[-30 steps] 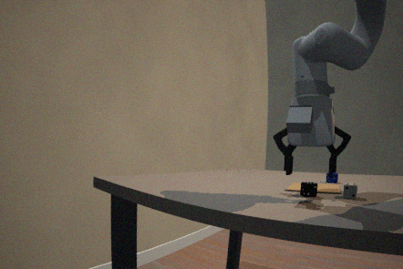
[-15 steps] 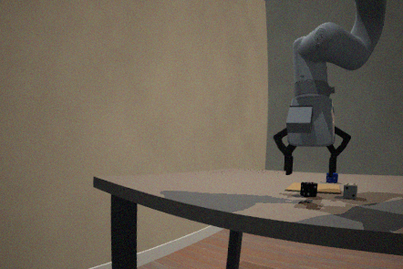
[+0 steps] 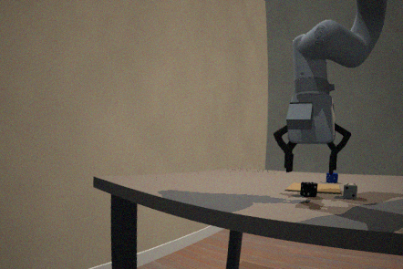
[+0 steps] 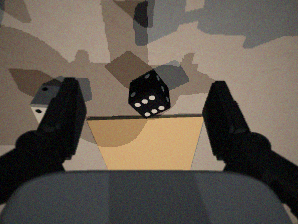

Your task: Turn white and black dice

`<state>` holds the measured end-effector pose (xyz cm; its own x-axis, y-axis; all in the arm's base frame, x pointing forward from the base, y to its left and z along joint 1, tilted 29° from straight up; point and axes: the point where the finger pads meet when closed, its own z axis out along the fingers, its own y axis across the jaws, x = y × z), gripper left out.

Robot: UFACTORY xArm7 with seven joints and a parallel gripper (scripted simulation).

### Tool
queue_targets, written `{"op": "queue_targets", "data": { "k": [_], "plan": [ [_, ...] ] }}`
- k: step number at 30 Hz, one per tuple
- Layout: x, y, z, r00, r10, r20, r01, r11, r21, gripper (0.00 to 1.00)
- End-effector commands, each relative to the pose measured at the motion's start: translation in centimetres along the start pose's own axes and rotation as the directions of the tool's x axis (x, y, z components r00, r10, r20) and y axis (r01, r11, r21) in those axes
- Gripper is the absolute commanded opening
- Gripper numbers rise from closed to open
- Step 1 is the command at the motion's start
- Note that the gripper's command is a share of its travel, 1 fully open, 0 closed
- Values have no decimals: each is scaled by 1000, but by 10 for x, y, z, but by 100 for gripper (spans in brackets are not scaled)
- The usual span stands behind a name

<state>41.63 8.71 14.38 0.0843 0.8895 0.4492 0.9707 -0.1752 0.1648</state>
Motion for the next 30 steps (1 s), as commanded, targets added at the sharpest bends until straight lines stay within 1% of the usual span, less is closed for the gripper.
{"op": "queue_targets", "data": {
  "k": [1, 9, 11, 14, 17, 24, 26, 28, 30],
  "plan": [
    [0, 2, -20, 1000, 0, 0, 0, 1000, -5, 100],
    [0, 1, -78, 1000, 0, 0, 0, 1000, -5, 100],
    [0, 1, -78, 1000, 0, 0, 0, 1000, -5, 100],
    [0, 1, -91, 1000, 0, 0, 0, 1000, -5, 100],
    [0, 1, -95, 1000, 0, 0, 0, 1000, -5, 100],
    [0, 1, -96, 1000, 0, 0, 0, 1000, -5, 100],
    [-5, -6, -96, 1000, 5, 4, -5, 1000, -3, 100],
    [-5, -6, -96, 1000, 5, 4, -5, 1000, -3, 100],
    [-25, -36, -95, 1000, 27, 12, -27, 1000, 0, 100]
  ]
}}
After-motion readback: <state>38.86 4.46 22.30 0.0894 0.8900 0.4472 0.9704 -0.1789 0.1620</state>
